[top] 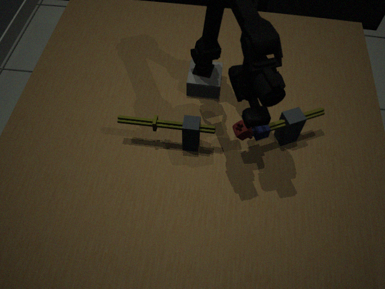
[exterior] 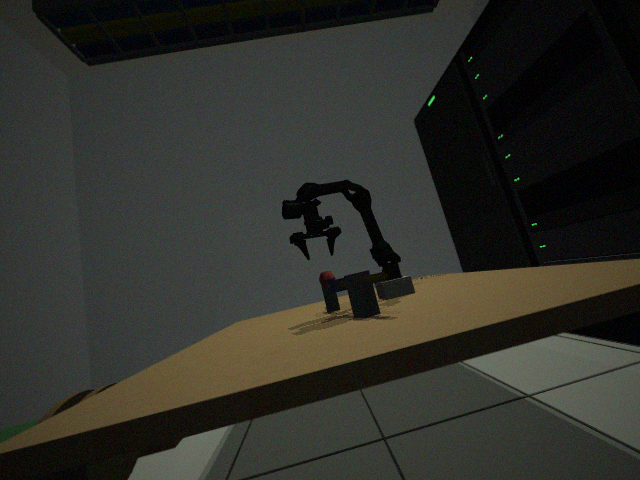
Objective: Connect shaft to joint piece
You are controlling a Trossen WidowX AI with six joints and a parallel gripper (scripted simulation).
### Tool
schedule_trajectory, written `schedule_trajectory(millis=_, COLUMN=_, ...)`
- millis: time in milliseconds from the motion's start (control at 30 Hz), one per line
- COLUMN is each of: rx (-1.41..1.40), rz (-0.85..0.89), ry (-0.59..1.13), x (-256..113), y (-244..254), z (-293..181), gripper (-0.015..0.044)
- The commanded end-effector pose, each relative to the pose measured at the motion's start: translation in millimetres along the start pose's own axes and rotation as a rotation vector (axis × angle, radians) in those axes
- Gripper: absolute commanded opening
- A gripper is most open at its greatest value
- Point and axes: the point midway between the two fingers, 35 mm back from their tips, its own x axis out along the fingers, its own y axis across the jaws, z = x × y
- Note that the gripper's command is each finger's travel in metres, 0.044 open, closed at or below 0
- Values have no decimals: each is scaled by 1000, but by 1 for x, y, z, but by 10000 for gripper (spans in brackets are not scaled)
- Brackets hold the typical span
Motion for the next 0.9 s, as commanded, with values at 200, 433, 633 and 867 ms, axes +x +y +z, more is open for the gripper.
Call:
schedule_trajectory(millis=200, rx=-44, rz=4, ry=-3, x=16, y=-1, z=1, gripper=440)
schedule_trajectory(millis=433, rx=-44, rz=4, ry=-3, x=44, y=-2, z=1, gripper=440)
schedule_trajectory(millis=633, rx=-44, rz=4, ry=-3, x=68, y=-1, z=1, gripper=440)
schedule_trajectory(millis=867, rx=-44, rz=5, ry=-3, x=82, y=1, z=1, gripper=440)
